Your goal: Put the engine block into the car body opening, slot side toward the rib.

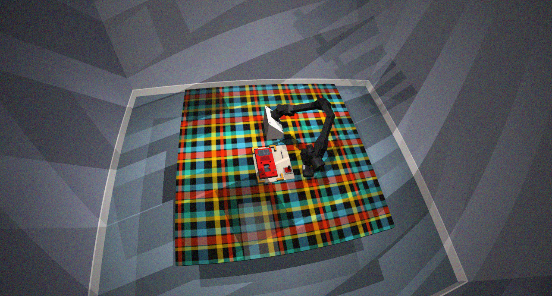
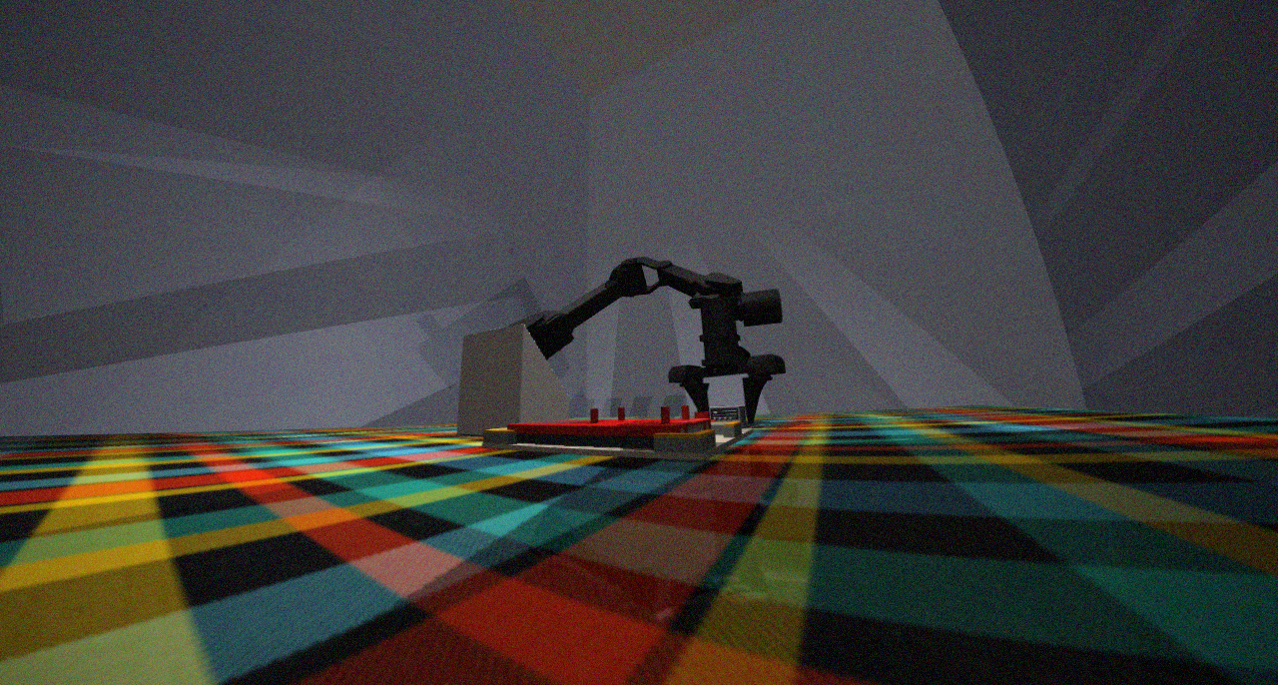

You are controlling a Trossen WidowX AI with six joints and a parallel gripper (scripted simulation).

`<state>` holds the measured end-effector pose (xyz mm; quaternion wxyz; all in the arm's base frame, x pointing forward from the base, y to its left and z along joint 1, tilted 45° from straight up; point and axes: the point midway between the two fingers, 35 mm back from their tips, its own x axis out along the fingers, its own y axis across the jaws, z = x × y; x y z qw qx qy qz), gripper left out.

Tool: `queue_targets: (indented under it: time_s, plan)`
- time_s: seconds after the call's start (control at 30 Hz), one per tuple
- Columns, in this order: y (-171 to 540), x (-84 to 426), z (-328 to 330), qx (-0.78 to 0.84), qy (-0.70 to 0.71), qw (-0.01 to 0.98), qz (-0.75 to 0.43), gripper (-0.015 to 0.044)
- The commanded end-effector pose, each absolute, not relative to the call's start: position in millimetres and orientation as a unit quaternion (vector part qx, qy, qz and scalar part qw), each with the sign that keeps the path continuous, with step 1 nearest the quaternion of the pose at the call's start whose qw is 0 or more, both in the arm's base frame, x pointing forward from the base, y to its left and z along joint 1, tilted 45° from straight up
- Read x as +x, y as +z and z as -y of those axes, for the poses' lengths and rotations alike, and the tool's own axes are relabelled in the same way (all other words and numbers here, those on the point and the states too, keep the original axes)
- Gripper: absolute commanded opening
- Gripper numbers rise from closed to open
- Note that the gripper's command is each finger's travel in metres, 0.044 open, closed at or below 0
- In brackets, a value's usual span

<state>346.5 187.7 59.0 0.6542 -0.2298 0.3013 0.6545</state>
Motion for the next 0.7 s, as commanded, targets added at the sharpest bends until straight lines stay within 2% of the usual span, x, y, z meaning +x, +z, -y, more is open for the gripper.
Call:
queue_targets:
  time_s: [0.0, 0.67]
  plan:
    - [58.8, 346.4, -187.6, -0.23, 0.655, 0.654, -0.302, 0.044]
    - [86.9, 350.0, -157.6, -0.232, 0.655, 0.65, -0.308, 0.044]
